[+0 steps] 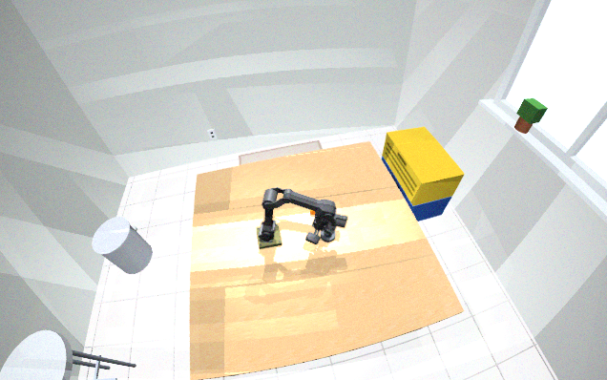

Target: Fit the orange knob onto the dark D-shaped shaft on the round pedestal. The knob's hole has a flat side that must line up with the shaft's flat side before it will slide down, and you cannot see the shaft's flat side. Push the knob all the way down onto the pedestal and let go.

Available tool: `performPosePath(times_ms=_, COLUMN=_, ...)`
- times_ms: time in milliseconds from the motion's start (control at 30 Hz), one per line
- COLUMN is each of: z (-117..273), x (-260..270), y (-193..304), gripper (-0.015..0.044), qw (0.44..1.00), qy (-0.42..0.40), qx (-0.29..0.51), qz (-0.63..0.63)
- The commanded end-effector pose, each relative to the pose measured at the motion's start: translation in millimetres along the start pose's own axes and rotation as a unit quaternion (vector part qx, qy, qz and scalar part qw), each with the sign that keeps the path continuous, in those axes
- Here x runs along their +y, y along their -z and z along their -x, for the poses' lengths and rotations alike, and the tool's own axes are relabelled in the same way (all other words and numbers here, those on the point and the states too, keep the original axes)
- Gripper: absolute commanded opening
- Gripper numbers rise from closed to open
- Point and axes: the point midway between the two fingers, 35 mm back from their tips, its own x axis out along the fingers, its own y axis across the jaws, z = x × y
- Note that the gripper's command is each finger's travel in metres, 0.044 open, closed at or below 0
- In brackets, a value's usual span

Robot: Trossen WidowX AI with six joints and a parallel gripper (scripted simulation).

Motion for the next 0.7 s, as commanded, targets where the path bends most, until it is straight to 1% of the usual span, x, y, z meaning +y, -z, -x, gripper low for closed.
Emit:
performPosePath(times_ms=0, z=11.9, x=72.6, y=11.3, gripper=0.044, qw=0.998, qy=-0.06, qx=0.028, qz=0.011)
performPosePath(times_ms=233, z=26.3, x=166.9, y=55.2, gripper=0.044, qw=0.984, qy=-0.134, qx=0.111, qz=0.023)
performPosePath(times_ms=333, z=31.8, x=198.2, y=78.4, gripper=0.044, qw=0.976, qy=-0.154, qx=0.15, qz=0.026)
performPosePath(times_ms=600, z=32.2, x=200.2, y=80.0, gripper=0.044, qw=0.976, qy=-0.155, qx=0.153, qz=0.026)
performPosePath(times_ms=667, z=30.6, x=200.4, y=81.7, gripper=0.044, qw=0.978, qy=-0.145, qx=0.136, qz=0.069)
